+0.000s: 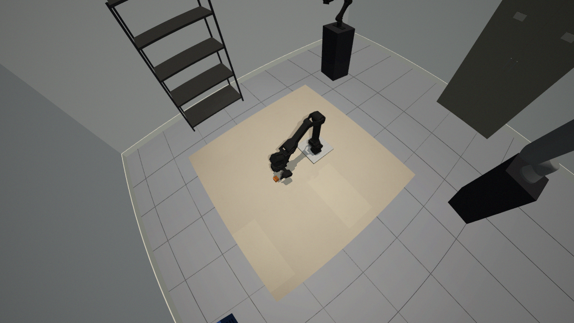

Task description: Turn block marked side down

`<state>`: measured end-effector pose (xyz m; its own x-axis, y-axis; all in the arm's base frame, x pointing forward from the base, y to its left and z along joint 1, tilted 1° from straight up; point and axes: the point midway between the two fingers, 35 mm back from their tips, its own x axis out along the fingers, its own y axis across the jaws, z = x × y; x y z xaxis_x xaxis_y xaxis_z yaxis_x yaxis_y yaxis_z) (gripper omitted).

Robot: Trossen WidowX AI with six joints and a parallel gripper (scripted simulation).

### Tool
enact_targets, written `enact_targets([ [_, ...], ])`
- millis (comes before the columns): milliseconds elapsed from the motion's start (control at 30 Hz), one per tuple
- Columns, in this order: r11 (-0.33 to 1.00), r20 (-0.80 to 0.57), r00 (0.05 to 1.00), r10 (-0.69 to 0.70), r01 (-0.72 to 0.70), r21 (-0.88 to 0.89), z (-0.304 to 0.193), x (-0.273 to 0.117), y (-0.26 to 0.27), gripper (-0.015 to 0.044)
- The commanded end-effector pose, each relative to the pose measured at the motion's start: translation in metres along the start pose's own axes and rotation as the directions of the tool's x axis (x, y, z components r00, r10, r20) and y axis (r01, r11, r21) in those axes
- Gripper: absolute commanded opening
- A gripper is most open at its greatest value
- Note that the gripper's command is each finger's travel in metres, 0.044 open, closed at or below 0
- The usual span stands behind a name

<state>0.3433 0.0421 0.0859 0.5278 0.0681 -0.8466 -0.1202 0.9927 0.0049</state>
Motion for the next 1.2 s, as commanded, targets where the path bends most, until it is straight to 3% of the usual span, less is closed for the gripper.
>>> enact_targets([
  [0, 1.000, -0.022, 1.000, -0.002, 0.002, 0.000, 0.006, -0.020, 0.000, 0.0440],
  [200, 1.000, -0.063, 0.998, -0.001, 0.001, -0.006, 0.011, -0.019, 0.000, 0.0440],
  [700, 1.000, -0.494, 0.869, -0.002, 0.001, -0.002, 0.048, -0.016, 0.000, 0.0440],
  [1167, 1.000, -0.512, 0.859, -0.002, 0.002, 0.000, 0.031, 0.015, -0.001, 0.0440],
])
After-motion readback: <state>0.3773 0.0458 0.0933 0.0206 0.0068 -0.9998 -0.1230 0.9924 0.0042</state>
